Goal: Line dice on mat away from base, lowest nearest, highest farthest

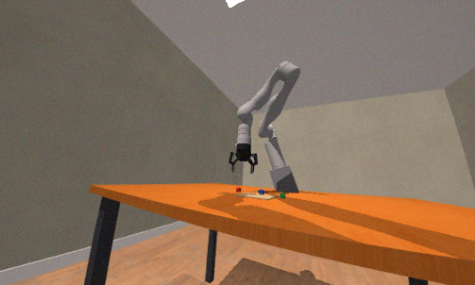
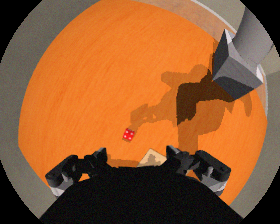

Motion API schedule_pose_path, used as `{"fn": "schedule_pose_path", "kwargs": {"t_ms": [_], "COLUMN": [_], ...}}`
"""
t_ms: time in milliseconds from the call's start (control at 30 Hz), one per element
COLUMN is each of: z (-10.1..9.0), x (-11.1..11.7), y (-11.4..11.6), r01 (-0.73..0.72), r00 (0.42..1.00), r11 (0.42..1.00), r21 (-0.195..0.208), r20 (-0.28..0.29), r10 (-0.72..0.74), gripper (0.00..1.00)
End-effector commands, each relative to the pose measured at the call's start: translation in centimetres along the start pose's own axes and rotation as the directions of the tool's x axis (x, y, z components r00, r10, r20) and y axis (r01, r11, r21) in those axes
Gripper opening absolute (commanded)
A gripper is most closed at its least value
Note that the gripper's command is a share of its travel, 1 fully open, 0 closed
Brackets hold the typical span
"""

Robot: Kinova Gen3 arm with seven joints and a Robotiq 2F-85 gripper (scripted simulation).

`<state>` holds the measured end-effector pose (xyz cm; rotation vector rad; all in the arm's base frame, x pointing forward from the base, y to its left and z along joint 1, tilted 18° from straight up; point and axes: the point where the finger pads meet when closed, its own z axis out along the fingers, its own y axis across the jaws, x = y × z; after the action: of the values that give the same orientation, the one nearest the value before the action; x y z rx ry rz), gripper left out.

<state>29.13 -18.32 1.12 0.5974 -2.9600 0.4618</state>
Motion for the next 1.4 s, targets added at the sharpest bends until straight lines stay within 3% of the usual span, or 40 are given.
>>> {"fn": "schedule_pose_path", "kwargs": {"t_ms": [0,433,1200,1233,1367], "z": [0.1,0.1,0.2,0.2,0.2], "x": [0.4,1.3,1.6,1.6,1.6], "y": [-0.3,-1.1,-1.4,-1.4,-1.4], "r01": [-0.058,-0.335,-0.424,-0.424,-0.424], "r00": [0.998,0.942,0.906,0.906,0.906], "r11": [0.998,0.942,0.906,0.906,0.906], "r21": [0.001,0.006,0.008,0.008,0.008], "r20": [-0.001,0.004,0.007,0.007,0.007], "r10": [0.058,0.335,0.424,0.424,0.424], "gripper": [1.00,1.00,1.00,0.35,0.35]}}
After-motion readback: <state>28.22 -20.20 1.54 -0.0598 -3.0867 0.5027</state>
